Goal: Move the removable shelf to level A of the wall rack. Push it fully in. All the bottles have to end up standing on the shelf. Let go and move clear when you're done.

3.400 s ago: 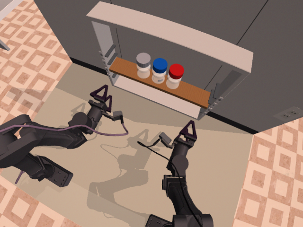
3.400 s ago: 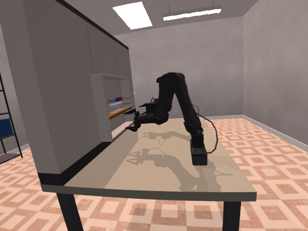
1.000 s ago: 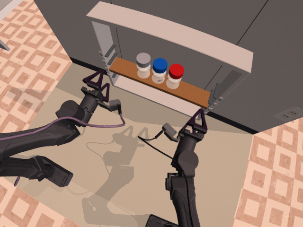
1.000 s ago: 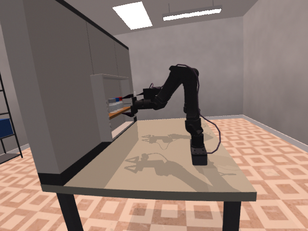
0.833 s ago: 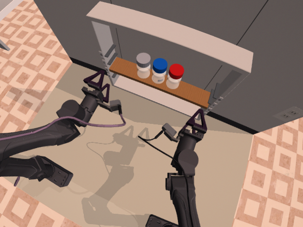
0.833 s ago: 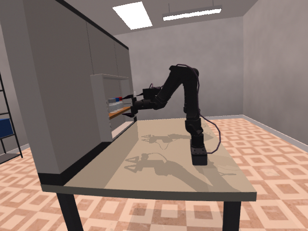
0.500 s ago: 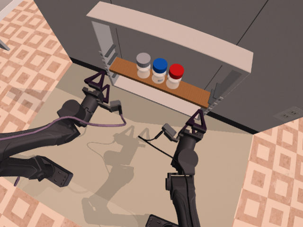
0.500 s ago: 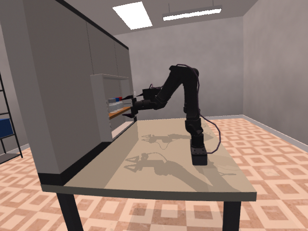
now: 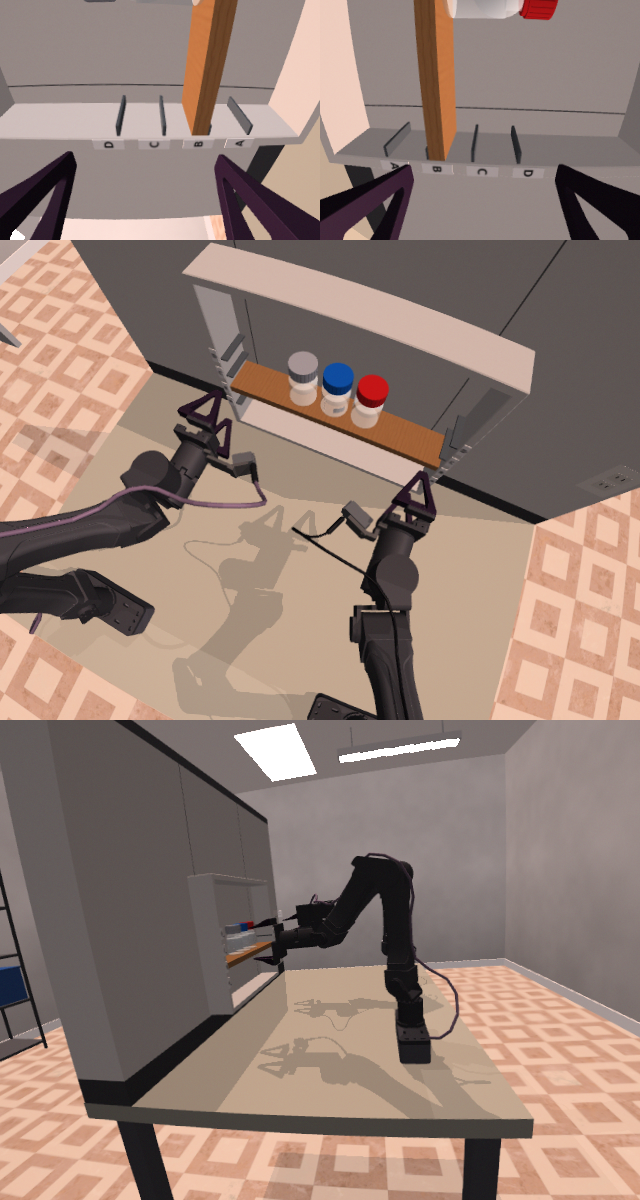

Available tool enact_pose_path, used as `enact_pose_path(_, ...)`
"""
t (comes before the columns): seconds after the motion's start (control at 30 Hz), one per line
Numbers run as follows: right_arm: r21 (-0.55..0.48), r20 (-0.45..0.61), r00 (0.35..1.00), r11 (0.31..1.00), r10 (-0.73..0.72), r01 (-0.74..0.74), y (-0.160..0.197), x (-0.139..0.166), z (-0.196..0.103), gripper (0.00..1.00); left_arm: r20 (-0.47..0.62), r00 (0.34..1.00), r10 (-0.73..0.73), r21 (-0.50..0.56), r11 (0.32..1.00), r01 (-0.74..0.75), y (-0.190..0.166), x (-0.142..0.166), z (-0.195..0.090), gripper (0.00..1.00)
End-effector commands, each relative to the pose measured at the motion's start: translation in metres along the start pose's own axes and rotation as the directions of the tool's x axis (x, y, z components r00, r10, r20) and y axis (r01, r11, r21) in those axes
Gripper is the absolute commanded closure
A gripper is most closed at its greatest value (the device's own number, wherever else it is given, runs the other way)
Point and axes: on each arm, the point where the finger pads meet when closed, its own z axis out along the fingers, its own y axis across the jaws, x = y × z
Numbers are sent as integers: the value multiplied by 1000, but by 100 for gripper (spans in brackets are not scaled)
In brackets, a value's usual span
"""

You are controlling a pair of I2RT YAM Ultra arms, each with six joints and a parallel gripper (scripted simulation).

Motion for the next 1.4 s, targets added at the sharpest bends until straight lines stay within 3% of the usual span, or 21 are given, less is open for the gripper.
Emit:
enact_pose_path(0.0, 42, -3, 1000, 999, 19, -19, -22, 4, 1, 0, 2, 1000, -17, -26, 1000, 17, 17, 1, 2, 0)
enact_pose_path(1.37, 42, -3, 1000, 999, 19, -19, 13, -15, 12, 0, 2, 1000, -17, -26, 1000, 17, -18, -18, 12, 0)
